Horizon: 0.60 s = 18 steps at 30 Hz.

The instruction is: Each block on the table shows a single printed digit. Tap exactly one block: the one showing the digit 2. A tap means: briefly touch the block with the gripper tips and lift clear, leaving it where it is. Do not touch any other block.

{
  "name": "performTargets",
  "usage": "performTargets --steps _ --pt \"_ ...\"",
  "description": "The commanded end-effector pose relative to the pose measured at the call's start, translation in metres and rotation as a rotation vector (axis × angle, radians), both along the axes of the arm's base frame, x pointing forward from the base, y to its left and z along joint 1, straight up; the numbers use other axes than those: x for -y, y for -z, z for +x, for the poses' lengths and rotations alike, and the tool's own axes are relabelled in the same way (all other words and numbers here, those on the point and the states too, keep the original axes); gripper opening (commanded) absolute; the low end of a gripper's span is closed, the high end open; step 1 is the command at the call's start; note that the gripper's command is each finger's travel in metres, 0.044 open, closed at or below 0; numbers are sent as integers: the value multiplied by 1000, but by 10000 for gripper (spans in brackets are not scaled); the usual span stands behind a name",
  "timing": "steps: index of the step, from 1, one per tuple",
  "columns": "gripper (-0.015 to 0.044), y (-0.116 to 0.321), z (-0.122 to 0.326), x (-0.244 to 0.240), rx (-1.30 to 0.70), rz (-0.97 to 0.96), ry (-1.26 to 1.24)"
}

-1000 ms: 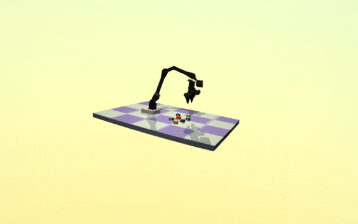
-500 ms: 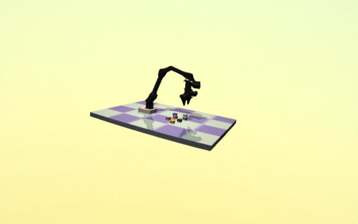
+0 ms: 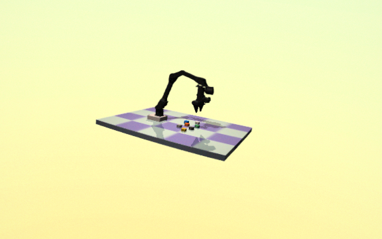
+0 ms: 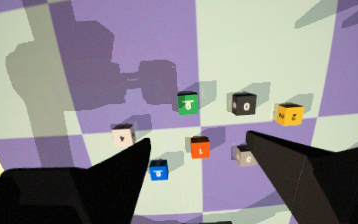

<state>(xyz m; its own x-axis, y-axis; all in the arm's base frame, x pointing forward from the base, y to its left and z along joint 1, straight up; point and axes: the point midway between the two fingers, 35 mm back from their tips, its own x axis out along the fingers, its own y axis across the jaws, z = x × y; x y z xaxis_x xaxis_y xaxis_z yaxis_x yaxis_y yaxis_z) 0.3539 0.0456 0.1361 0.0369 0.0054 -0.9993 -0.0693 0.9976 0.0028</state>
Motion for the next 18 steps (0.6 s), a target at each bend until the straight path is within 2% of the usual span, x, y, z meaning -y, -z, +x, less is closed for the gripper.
performTargets --steps 1,6,18 --pt "400 0 1 11 -2 0 -2" --pt "400 0 -1 81 -2 -8 -2" --pt "400 0 -1 84 -2 -8 -2"
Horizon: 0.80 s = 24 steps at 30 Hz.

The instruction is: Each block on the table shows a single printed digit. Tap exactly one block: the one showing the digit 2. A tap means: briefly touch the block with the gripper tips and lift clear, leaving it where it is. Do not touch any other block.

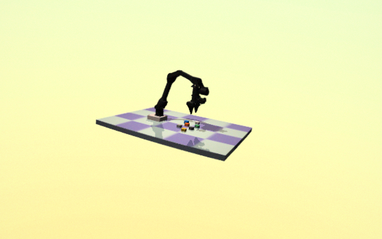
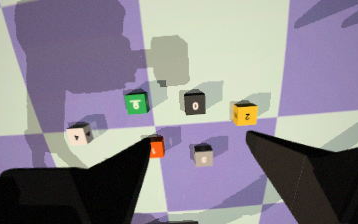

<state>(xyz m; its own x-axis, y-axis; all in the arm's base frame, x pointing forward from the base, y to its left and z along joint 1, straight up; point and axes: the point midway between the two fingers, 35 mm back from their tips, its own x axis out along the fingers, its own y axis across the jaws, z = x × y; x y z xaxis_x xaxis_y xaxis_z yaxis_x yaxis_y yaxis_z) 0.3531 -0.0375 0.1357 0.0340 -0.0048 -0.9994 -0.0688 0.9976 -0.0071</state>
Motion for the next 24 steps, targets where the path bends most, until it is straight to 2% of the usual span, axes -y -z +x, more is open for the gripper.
performTargets --steps 1,12,18,24 --pt "400 0 0 1 0 2 -3" --pt "400 0 -1 3 0 2 -3" --pt "400 0 -19 81 -2 -7 -3" --pt "400 0 -23 90 -2 -8 -3"
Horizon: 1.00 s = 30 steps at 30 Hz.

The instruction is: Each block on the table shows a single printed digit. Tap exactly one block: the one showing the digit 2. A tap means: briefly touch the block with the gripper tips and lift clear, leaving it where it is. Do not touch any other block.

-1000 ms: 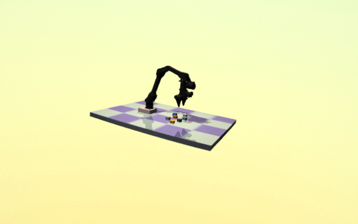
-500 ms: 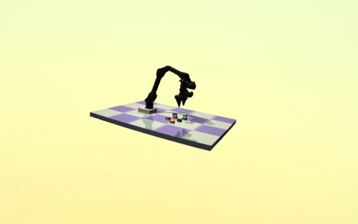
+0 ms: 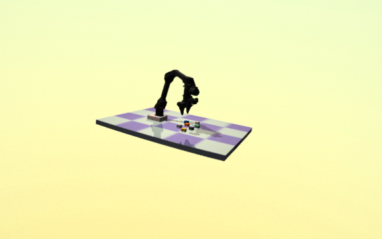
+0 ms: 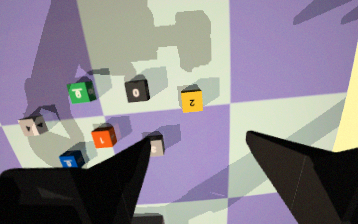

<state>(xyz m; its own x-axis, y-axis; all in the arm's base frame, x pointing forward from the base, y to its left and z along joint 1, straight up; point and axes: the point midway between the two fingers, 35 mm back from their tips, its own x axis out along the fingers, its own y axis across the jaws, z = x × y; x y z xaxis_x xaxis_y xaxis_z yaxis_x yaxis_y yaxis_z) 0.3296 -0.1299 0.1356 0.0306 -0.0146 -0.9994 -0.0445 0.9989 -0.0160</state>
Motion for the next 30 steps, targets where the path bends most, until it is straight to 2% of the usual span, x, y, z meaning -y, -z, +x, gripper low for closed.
performTargets --steps 1,19,21,26,30 --pt "400 0 1 -2 1 1 -27" --pt "400 0 1 -2 1 1 -27" --pt "348 11 2 -1 1 1 -27" --pt "216 78 3 -1 1 1 -27" --pt "111 81 3 -1 1 1 -27"
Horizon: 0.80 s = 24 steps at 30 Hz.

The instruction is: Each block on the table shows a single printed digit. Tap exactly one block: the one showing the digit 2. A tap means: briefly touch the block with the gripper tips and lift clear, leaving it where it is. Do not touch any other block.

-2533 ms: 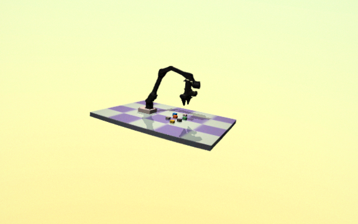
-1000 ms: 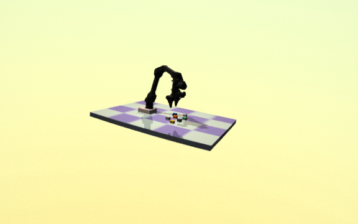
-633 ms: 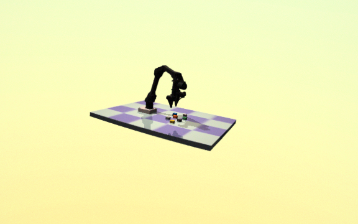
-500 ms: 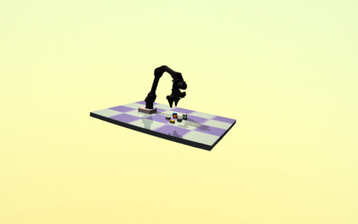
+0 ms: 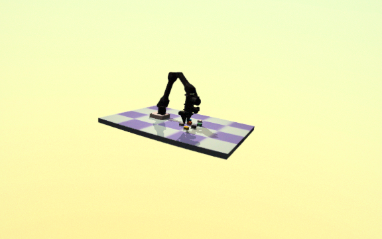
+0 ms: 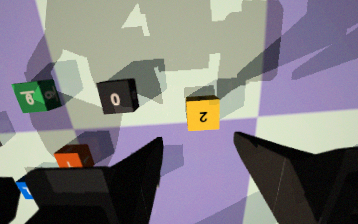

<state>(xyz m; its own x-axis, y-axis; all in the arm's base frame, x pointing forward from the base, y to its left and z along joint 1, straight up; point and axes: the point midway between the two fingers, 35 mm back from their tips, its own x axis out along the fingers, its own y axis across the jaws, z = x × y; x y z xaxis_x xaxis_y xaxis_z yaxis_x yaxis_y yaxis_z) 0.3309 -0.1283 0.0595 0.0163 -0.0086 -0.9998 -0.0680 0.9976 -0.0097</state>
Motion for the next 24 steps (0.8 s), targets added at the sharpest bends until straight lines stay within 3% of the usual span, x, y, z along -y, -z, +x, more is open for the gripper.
performTargets --steps 1,4,24 --pt "85 5 2 0 16 -4 -3" --pt "20 5 2 0 16 -4 -3" --pt "20 22 3 1 15 -4 -3"
